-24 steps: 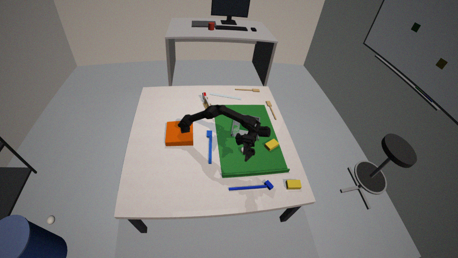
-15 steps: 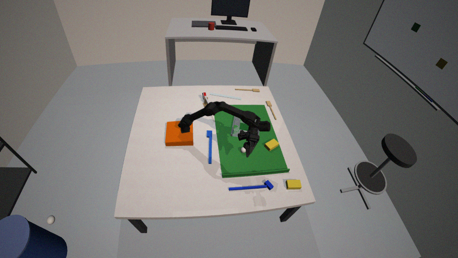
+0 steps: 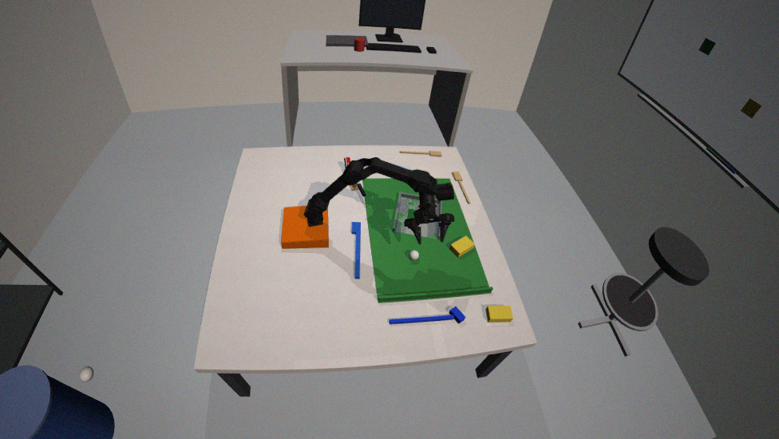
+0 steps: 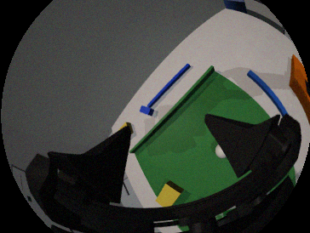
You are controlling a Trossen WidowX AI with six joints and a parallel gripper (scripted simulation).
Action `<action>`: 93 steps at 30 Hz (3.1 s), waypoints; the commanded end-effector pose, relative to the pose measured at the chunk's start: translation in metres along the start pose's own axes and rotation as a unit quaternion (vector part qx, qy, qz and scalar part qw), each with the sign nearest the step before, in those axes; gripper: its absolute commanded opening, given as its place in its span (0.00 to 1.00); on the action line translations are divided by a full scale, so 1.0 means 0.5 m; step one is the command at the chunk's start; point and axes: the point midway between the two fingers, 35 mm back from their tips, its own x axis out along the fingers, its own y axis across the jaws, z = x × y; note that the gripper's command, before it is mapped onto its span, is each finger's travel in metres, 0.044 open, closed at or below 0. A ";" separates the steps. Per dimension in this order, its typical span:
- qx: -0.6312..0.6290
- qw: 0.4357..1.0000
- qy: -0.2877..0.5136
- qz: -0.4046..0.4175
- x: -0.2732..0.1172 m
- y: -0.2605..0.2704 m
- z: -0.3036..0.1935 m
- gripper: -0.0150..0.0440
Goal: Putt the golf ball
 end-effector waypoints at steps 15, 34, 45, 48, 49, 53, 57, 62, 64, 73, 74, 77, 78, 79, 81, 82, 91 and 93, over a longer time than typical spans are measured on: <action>-0.642 0.721 0.236 0.116 -0.247 -0.211 -0.205 1.00; -0.880 0.182 0.288 0.331 -0.440 -0.458 -0.257 1.00; -0.837 -0.164 0.245 0.460 -0.534 -0.612 -0.243 1.00; -0.803 -0.251 0.225 0.492 -0.555 -0.653 -0.232 1.00; -0.789 -0.278 0.218 0.502 -0.562 -0.667 -0.228 1.00; -0.726 -0.384 0.186 0.540 -0.588 -0.722 -0.209 1.00; -0.714 -0.400 0.181 0.546 -0.591 -0.732 -0.204 1.00; -0.714 -0.400 0.181 0.546 -0.591 -0.733 -0.203 1.00; -0.714 -0.400 0.181 0.546 -0.591 -0.733 -0.203 1.00; -0.714 -0.400 0.181 0.546 -0.566 -0.759 -0.228 1.00; -0.714 -0.400 0.181 0.546 -0.565 -0.761 -0.229 1.00; -0.714 -0.400 0.181 0.546 -0.564 -0.762 -0.229 1.00; -0.714 -0.400 0.181 0.546 -0.564 -0.762 -0.229 1.00; -0.714 -0.400 0.181 0.546 -0.564 -0.762 -0.229 1.00; -0.714 -0.400 0.181 0.546 -0.564 -0.762 -0.229 1.00; -0.714 -0.400 0.181 0.546 -0.564 -0.762 -0.229 1.00; -0.714 -0.400 0.181 0.546 -0.538 -0.789 -0.256 1.00; -0.714 -0.400 0.181 0.546 -0.538 -0.789 -0.256 1.00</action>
